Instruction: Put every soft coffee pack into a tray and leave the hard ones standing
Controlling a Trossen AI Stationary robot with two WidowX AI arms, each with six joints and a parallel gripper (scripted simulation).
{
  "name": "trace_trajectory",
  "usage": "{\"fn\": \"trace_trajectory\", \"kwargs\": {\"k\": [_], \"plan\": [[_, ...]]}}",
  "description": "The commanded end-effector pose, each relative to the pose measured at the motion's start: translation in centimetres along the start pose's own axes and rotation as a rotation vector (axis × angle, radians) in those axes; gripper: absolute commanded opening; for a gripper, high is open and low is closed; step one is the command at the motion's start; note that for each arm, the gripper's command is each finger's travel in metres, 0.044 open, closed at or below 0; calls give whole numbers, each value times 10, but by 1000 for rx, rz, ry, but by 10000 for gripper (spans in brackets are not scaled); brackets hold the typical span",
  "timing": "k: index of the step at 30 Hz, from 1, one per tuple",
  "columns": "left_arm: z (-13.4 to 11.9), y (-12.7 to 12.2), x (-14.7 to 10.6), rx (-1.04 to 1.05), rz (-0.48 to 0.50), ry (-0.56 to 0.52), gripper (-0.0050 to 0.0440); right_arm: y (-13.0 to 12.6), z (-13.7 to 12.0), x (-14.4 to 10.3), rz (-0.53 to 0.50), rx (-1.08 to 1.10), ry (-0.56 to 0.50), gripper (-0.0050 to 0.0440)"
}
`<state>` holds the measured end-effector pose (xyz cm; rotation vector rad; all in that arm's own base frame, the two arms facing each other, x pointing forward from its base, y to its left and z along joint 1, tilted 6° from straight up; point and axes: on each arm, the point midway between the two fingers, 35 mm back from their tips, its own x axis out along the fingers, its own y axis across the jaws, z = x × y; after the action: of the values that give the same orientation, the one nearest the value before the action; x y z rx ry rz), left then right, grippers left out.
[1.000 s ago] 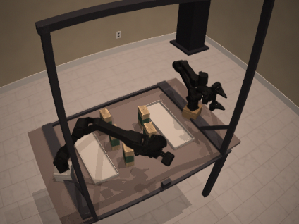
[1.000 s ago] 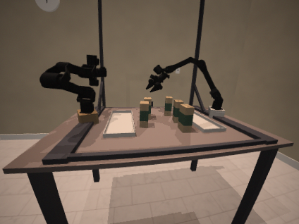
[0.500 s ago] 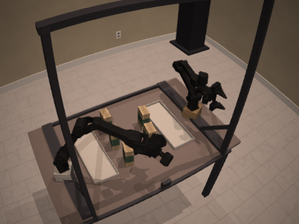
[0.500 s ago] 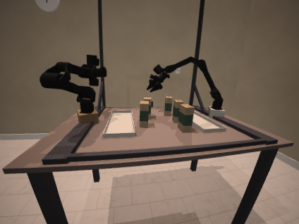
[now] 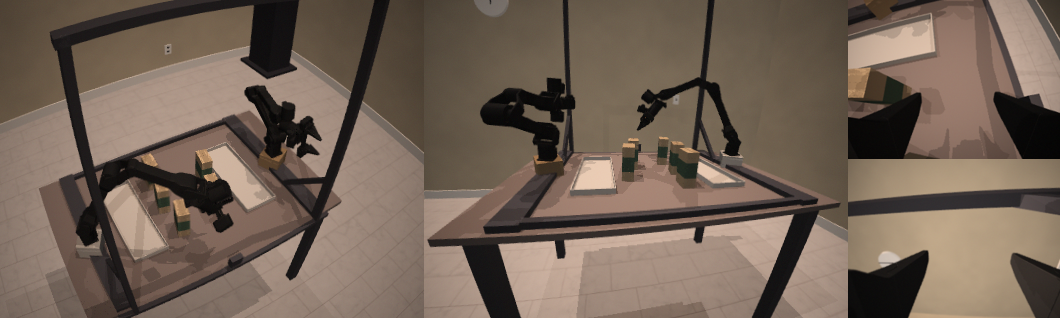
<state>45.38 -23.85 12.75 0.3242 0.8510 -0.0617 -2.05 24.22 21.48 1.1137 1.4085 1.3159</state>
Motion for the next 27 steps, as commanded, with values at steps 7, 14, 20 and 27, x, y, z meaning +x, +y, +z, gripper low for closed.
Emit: {"fn": "trace_trajectory", "kwargs": {"k": [7, 14, 20, 27], "plan": [[-5, 27, -18, 307, -40, 72, 358, 5, 0, 0, 11, -4, 0, 363], [-14, 37, -20, 494, -76, 134, 358, 5, 0, 0, 11, -4, 0, 363], [-29, 52, -26, 680, -127, 192, 358, 5, 0, 0, 11, -4, 0, 363], [-43, 64, -32, 898, -208, 251, 358, 5, 0, 0, 11, -4, 0, 363]]}}
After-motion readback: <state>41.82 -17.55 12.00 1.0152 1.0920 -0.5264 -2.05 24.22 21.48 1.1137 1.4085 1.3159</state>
